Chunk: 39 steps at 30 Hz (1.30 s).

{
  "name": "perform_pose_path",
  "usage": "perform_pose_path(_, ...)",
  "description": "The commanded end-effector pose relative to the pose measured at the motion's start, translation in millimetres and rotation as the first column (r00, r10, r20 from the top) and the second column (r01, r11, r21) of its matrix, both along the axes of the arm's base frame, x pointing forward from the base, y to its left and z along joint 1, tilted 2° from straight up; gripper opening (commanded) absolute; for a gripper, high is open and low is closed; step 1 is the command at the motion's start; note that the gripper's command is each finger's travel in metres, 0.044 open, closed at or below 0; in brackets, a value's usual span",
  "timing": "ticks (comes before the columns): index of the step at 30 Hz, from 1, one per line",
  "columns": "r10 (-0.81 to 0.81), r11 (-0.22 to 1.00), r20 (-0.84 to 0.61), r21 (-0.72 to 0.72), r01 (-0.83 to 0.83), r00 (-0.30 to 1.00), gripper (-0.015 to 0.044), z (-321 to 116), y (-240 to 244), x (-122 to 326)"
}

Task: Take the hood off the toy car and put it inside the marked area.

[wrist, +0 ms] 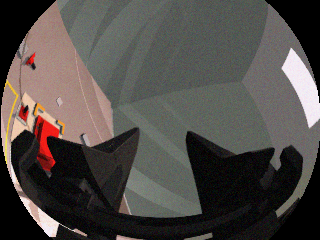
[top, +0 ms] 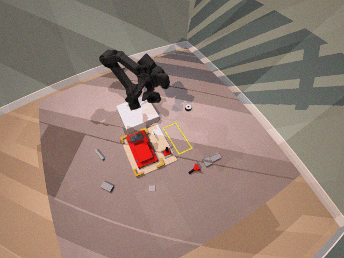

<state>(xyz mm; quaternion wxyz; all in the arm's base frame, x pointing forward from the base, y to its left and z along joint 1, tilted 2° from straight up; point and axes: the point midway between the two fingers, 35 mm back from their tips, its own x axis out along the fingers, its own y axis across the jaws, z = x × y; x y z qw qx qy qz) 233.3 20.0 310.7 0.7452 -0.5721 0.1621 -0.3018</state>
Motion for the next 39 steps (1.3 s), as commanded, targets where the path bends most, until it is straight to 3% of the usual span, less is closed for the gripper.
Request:
perform_pose_path(1,0.0,1.0,0.001,-0.003,0.0,1.0,0.0247,0.5,0.3,1.0)
perform_pose_path(4,0.008,0.999,0.006,-0.046,-0.008,1.0,0.0325,6.4,3.7,16.7)
perform_pose_path(9,0.086,0.988,-0.056,-0.125,-0.093,0.995,0.044,6.9,12.8,79.6)
perform_pose_path(12,0.147,0.982,-0.135,-0.099,-0.161,0.98,0.044,-7.2,15.4,114.5)
perform_pose_path(25,0.242,0.968,-0.332,0.14,-0.206,0.912,0.044,-65.8,-6.1,171.3)
perform_pose_path(32,0.278,0.926,-0.446,0.359,-0.114,0.851,0.044,-110.7,-28.4,184.1)
perform_pose_path(39,0.306,0.809,-0.562,0.579,0.102,0.768,0.044,-157.2,-49.3,175.7)
